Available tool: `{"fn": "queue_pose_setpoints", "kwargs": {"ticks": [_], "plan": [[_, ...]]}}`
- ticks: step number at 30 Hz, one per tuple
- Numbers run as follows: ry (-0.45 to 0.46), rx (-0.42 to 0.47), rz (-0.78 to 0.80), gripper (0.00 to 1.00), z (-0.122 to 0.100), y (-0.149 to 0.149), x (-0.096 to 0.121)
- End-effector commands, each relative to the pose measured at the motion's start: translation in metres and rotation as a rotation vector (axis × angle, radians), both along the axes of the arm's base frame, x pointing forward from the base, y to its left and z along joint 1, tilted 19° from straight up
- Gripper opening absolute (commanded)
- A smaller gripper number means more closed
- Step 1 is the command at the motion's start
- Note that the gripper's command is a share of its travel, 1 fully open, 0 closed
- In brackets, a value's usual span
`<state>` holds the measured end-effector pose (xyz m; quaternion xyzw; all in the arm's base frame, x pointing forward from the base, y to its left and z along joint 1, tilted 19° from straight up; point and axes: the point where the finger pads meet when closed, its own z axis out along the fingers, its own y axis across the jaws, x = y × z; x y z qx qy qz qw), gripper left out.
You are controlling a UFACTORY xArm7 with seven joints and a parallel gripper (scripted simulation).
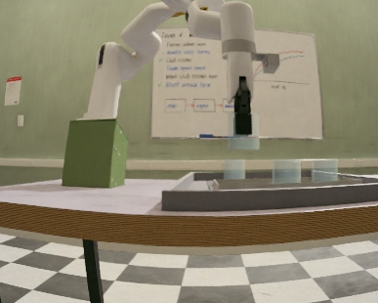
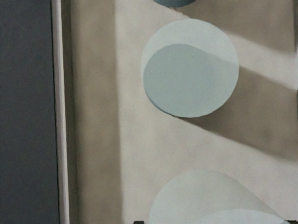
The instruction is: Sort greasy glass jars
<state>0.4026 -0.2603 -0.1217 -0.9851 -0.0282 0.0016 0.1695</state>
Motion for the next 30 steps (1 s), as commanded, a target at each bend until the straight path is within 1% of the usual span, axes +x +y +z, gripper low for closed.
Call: {"fn": "queue_pose_setpoints", "kwargs": {"ticks": [1,8,10,19,30], "plan": [[-0.004,-0.004,-0.001,0.00,-0.014,0.003,0.002],[-0.004,-0.004,-0.001,0.00,-0.031,0.009,0.001],[-0.004,-0.004,-0.001,0.00,-0.031,0.009,0.001],[-0.004,-0.004,-0.001,0.00,-0.054,0.017,0.001],[-0.004,-0.004,-0.001,0.00,-0.054,0.017,0.001]]}}
